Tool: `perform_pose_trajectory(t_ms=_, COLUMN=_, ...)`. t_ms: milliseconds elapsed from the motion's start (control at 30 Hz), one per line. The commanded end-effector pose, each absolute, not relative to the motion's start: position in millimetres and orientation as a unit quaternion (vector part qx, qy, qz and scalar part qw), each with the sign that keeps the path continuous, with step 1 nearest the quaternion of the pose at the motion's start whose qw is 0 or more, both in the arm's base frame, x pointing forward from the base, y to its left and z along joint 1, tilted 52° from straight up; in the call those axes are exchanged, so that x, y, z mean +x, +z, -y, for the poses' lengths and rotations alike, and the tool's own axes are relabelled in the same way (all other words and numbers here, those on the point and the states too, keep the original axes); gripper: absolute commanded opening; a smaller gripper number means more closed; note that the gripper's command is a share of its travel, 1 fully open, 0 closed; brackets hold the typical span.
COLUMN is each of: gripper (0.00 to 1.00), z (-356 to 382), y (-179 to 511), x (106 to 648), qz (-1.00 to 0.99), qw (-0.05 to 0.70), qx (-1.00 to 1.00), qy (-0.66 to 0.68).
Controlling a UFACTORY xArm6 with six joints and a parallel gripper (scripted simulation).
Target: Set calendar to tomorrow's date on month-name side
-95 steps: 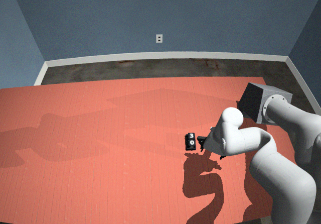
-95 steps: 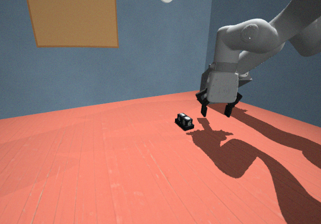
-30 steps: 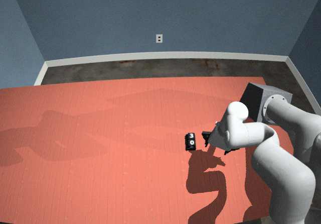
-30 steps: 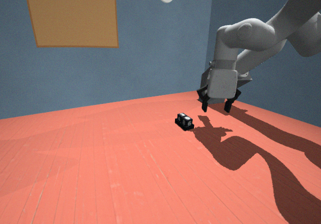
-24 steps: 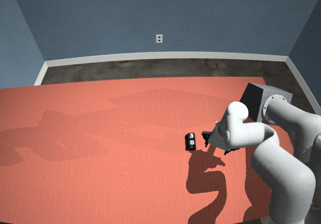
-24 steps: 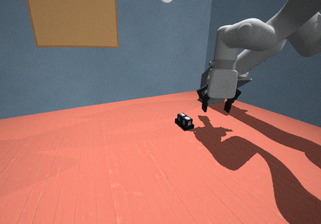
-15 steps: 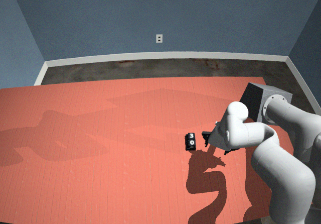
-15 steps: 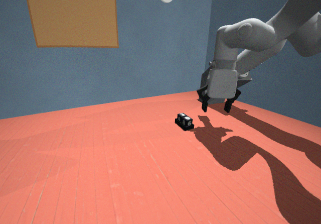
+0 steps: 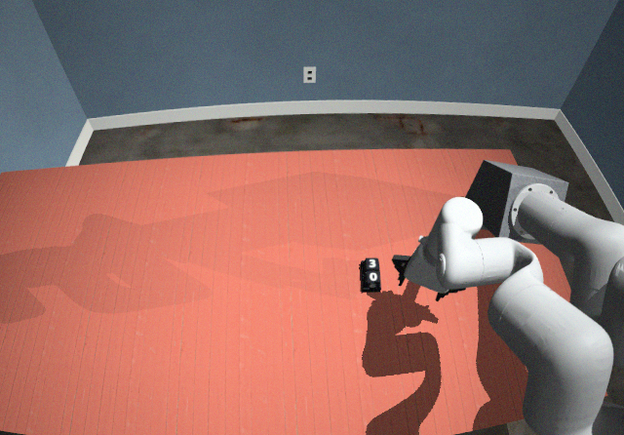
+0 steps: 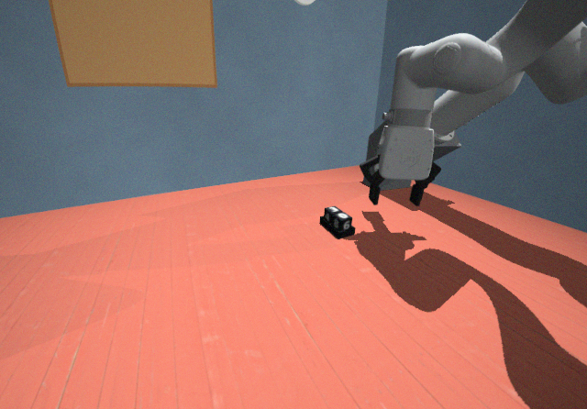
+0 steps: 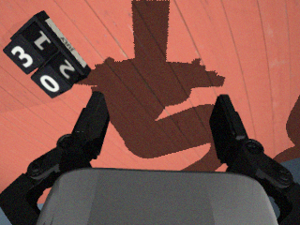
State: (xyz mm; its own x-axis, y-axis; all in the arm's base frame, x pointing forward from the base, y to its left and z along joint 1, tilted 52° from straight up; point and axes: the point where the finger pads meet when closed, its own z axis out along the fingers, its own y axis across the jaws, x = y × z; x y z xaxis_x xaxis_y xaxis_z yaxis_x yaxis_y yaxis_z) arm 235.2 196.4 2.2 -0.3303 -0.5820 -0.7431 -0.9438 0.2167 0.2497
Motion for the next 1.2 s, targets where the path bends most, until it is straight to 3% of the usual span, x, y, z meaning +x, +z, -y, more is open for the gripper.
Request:
perform_pose_trajectory(t_ms=0, gripper=1.0, z=-196, y=2, x=237, qz=-0.736, qw=0.258, qx=-0.518, qy=0.35)
perform_pose_trajectory(t_ms=1167, gripper=1.0, z=-188, y=-12, x=323, qz=-0.736, qw=0.258, qx=-0.518, qy=0.35)
